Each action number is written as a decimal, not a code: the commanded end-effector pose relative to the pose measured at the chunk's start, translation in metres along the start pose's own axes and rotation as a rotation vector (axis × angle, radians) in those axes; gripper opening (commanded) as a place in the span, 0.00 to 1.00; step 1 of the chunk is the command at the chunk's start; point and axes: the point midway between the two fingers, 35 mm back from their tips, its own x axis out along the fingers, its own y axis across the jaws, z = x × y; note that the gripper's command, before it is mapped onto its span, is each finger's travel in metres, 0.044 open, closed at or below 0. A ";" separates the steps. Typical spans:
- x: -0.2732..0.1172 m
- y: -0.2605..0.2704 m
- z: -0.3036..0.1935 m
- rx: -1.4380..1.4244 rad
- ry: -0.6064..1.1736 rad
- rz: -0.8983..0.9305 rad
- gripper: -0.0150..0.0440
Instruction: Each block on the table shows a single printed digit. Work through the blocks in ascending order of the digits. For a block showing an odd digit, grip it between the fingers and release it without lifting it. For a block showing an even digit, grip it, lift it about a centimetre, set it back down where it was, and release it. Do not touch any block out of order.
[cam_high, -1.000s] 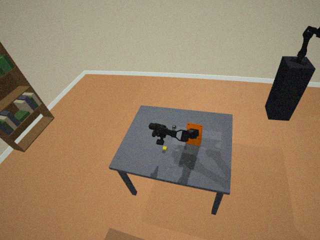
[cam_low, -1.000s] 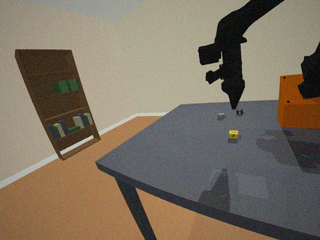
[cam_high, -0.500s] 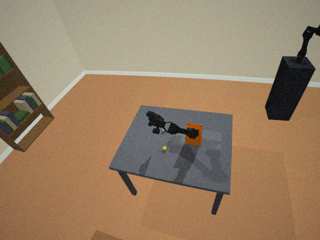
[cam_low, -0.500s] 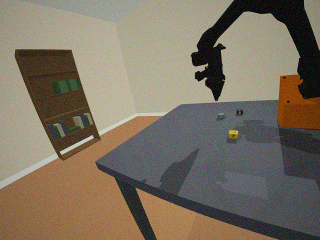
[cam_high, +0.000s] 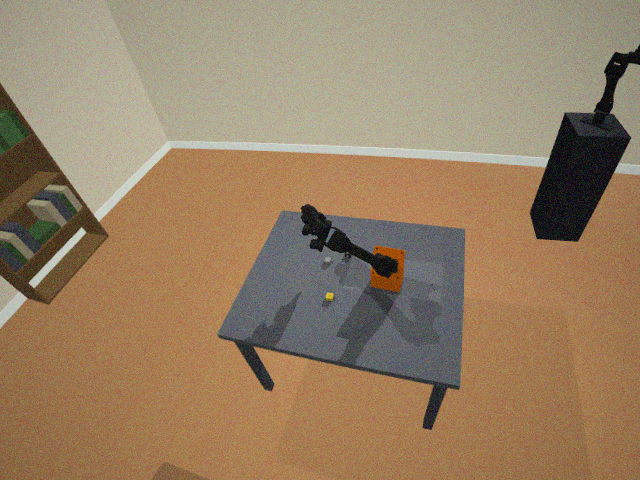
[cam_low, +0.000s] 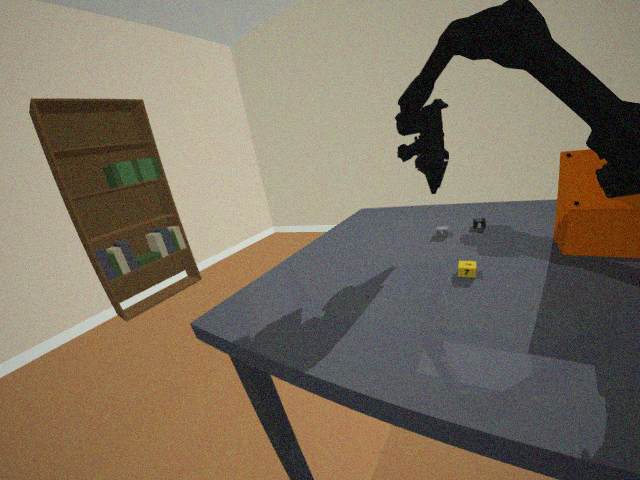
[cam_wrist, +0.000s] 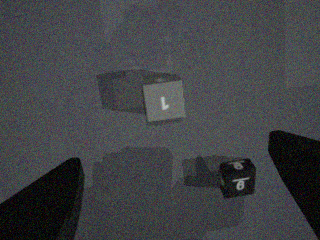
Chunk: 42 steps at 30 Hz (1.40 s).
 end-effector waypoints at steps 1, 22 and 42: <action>0.001 -0.003 0.000 -0.004 0.002 0.000 0.93; 0.082 -0.002 0.000 -0.005 0.002 0.003 0.93; 0.108 -0.002 0.000 -0.004 0.002 0.004 0.93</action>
